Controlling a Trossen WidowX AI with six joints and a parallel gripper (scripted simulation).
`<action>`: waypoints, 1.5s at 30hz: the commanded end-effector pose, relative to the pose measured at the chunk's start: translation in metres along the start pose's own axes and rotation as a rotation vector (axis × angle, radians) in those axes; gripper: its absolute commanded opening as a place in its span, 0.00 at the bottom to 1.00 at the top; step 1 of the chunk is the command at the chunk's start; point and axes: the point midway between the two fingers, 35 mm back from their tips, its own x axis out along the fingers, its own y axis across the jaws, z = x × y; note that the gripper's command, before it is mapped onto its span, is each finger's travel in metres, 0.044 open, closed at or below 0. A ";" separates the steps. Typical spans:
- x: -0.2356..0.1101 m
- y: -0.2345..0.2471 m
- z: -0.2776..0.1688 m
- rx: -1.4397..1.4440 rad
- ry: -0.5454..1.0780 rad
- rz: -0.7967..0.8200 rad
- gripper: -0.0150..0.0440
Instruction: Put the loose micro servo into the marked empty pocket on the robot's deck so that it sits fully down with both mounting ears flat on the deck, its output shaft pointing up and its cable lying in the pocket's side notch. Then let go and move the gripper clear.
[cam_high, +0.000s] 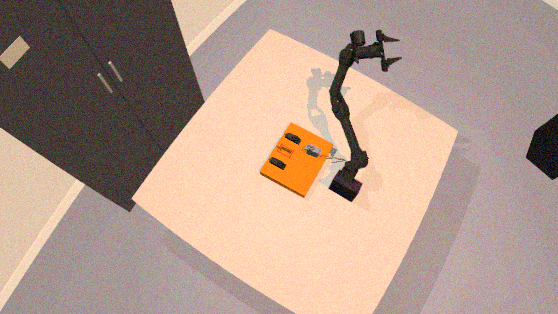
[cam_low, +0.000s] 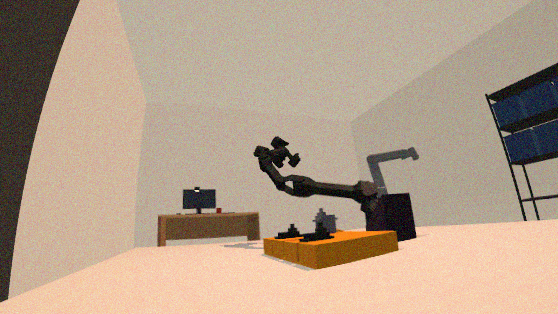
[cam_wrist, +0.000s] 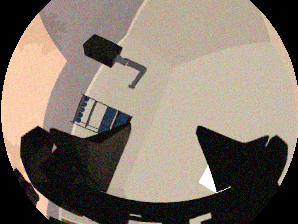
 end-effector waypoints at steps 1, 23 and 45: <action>0.001 0.001 -0.001 0.002 0.005 0.001 0.98; 0.070 0.044 -0.076 0.083 0.398 0.061 1.00; 0.094 0.083 -0.191 0.274 0.888 0.007 1.00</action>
